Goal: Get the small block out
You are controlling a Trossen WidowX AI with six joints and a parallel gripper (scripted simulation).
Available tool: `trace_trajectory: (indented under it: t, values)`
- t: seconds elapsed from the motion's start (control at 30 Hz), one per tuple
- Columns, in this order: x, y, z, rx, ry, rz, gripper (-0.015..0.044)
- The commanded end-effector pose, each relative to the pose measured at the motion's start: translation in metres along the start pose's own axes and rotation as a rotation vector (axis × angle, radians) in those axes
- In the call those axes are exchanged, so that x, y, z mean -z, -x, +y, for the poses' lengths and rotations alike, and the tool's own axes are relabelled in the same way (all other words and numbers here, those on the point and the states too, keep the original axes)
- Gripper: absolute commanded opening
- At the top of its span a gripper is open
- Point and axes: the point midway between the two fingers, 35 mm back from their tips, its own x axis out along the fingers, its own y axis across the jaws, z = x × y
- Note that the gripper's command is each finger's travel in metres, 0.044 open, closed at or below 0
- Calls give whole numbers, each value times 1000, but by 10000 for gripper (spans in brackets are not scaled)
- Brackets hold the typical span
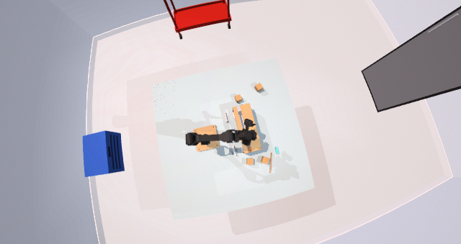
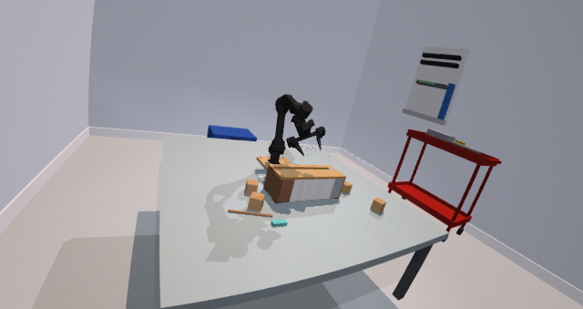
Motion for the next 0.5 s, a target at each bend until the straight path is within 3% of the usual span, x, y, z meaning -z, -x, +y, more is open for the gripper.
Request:
trace_trajectory:
  t: [0.0,0.13,0.47]
  values:
    - [60,5,-65,473,-827,475,400]
    - [76,23,-75,692,-1092,589,400]
    - [77,24,-76,703,-1104,594,400]
